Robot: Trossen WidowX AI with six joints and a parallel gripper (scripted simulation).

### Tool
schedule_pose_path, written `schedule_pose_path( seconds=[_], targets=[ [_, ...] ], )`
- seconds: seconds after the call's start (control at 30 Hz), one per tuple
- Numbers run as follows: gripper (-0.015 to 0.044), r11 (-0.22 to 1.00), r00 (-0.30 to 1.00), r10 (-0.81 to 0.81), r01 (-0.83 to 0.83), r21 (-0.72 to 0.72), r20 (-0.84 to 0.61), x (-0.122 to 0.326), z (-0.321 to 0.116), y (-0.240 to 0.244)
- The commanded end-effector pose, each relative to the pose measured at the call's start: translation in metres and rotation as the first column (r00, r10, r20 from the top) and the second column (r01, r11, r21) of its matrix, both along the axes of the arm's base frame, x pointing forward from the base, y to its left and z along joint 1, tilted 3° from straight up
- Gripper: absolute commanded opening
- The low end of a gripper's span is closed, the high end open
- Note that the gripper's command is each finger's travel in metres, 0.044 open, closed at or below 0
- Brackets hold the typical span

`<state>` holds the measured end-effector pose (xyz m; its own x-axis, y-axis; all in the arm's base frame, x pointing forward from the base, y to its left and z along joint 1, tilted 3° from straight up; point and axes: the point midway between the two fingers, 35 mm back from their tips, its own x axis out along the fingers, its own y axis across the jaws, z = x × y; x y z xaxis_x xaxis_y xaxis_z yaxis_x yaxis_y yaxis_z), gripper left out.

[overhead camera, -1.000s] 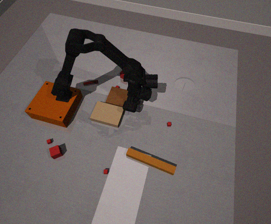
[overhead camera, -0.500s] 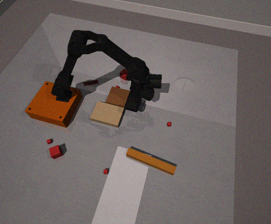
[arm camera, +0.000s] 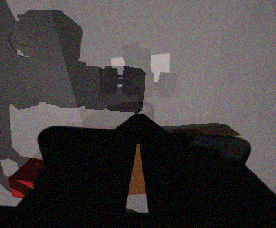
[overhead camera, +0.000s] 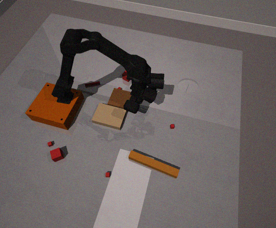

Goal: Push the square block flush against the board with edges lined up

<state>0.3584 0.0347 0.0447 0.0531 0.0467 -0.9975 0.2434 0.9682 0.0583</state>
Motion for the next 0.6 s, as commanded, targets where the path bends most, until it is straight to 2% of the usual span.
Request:
schedule_pose_path(
  seconds=[0.0, 0.27, 0.57],
  targets=[
    [0.0, 0.99, 0.99, -0.139, 0.139, 0.006, -0.007, -0.008, 0.0, -0.02],
    [0.0, 0.916, 0.916, -0.401, 0.401, 0.011, -0.024, -0.026, -0.001, -0.056],
    [0.0, 0.752, 0.751, -0.658, 0.659, 0.011, -0.044, -0.051, -0.003, -0.092]
  ],
)
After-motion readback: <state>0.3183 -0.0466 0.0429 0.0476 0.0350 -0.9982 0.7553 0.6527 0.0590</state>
